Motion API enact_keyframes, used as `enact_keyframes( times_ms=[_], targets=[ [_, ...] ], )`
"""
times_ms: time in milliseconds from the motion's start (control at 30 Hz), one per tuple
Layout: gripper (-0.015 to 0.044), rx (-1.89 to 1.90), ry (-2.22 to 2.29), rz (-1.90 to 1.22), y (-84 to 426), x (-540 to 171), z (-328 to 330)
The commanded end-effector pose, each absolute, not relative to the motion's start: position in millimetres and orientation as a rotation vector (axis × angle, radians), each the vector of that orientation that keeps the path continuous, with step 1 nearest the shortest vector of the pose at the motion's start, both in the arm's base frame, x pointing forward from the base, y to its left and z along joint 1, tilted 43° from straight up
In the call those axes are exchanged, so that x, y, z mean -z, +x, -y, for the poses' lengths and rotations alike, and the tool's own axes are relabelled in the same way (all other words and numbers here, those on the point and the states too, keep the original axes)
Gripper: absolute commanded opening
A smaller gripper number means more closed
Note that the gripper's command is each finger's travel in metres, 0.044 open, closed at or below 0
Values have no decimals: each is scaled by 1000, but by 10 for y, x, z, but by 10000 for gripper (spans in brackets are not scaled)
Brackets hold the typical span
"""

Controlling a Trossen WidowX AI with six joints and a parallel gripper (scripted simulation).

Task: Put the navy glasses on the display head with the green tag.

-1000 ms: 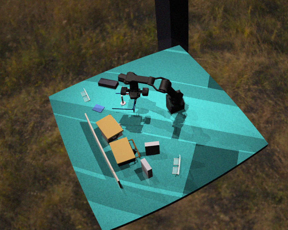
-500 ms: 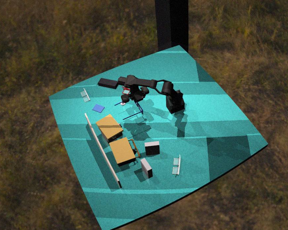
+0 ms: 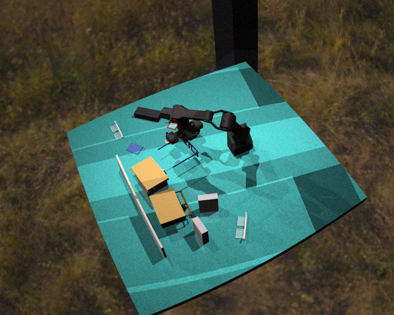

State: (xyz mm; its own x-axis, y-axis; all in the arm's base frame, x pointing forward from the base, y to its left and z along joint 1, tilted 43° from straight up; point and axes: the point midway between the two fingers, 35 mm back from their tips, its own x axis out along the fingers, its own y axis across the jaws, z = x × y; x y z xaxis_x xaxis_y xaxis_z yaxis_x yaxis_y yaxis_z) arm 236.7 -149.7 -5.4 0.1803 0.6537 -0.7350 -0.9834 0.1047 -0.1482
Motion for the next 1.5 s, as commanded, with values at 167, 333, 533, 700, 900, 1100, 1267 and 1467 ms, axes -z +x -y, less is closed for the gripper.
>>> enact_keyframes(
  times_ms=[167,333,533,700,900,1100,1267,1467],
  targets=[
    [0,-1310,-708,-572,2373,122,1433],
    [0,-1310,-708,-572,2382,153,1411],
    [0,-1310,-708,-572,2392,189,1382],
    [0,-1310,-708,-572,2399,217,1356],
    [0,-1310,-708,-572,2408,248,1324],
    [0,-1310,-708,-571,2416,276,1290],
    [0,-1310,-708,-571,2422,296,1260],
    [0,-1310,-707,-571,2429,319,1222]
  ],
)
